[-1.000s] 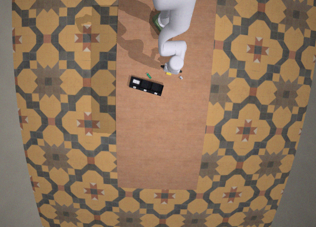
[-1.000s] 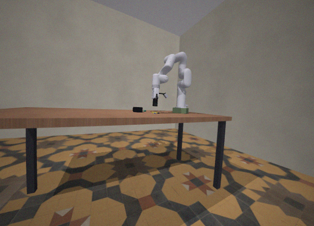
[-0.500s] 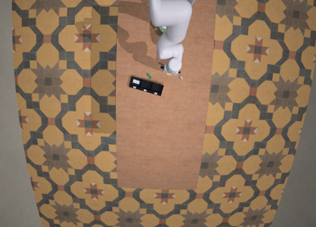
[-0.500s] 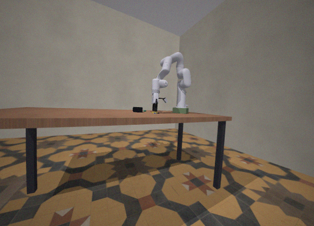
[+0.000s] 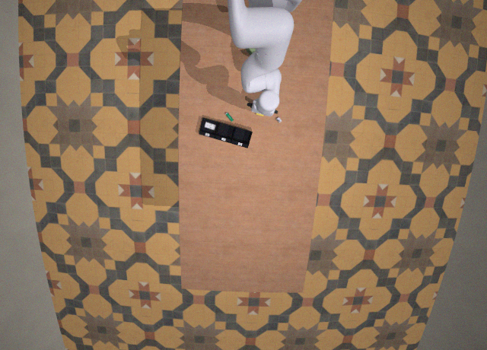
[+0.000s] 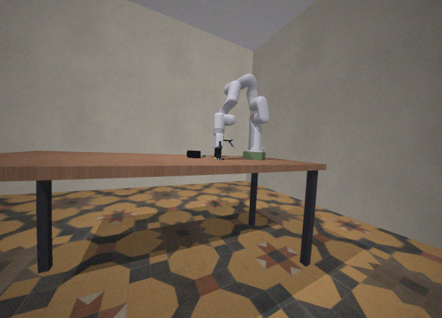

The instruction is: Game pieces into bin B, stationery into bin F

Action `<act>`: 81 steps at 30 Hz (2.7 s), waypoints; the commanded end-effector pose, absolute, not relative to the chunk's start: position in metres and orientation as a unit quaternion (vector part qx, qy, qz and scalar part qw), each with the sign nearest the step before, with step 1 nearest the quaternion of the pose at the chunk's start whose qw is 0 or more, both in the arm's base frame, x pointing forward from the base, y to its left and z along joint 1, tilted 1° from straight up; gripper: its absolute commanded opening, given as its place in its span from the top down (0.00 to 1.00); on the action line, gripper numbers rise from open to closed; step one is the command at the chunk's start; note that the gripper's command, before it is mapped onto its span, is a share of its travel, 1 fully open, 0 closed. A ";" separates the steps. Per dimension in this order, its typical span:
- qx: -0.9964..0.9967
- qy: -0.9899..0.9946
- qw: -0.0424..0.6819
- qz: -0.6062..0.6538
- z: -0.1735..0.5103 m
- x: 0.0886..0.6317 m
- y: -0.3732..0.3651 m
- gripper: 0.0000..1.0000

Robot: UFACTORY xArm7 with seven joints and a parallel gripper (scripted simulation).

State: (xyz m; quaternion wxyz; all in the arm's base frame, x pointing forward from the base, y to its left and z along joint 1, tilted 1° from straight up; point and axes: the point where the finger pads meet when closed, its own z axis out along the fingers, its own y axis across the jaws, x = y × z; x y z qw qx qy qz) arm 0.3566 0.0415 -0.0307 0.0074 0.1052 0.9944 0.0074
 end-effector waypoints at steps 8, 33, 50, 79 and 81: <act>0.105 0.994 0.009 0.008 -0.030 0.358 0.042 0.44; 0.105 0.994 0.009 0.008 -0.030 0.358 0.042 1.00; 0.105 0.994 0.010 0.008 0.000 0.358 0.041 1.00; 0.105 0.994 0.010 0.008 0.036 0.357 0.041 1.00; 0.105 0.994 0.010 0.008 0.036 0.357 0.041 1.00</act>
